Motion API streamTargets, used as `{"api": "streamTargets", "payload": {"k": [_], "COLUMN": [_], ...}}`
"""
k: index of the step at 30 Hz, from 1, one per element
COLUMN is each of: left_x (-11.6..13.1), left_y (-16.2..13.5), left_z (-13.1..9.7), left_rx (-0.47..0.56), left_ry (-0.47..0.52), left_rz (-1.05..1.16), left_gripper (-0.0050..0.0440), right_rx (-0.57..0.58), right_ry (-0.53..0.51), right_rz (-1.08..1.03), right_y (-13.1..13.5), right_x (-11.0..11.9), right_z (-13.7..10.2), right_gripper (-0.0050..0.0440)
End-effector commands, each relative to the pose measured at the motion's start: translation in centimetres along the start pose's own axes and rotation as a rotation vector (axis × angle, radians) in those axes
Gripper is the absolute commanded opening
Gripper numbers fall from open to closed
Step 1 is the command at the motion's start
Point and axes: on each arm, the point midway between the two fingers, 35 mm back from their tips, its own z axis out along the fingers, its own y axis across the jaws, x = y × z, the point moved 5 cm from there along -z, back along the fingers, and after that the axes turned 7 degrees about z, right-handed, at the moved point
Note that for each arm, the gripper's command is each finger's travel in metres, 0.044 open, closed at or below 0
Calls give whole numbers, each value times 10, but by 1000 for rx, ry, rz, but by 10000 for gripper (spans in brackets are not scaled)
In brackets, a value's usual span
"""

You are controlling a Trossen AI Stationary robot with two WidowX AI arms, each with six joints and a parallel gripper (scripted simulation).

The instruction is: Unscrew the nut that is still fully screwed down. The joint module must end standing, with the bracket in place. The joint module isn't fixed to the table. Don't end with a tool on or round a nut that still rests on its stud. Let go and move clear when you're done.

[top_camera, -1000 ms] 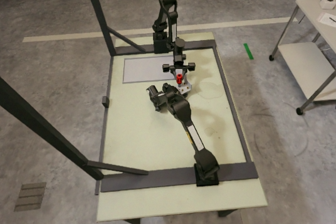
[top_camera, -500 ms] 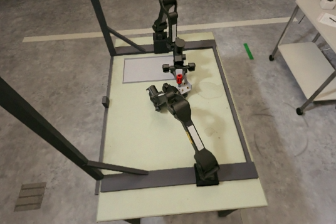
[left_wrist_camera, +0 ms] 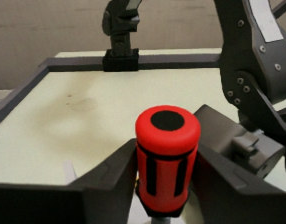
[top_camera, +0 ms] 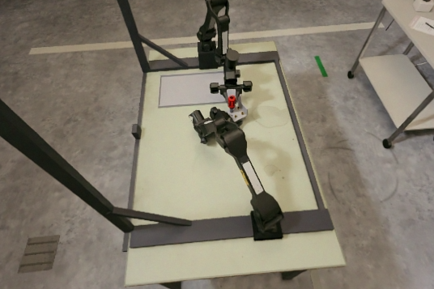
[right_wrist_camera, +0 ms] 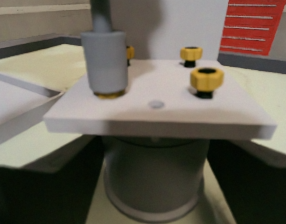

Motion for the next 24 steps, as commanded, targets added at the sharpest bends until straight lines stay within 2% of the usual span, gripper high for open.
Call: {"api": "streamTargets", "payload": {"k": [1, 24], "left_x": [-9, -9], "left_y": [2, 2], "left_z": [2, 2], "left_rx": [-5, -5], "left_ry": [-30, -30], "left_rz": [14, 13], "left_gripper": [135, 135], "right_rx": [-8, -8], "right_ry": [-3, -3], "right_rz": [51, 51], "right_y": [8, 8], "right_x": [-22, -22], "right_z": [-3, -3], "right_gripper": [245, 245]}}
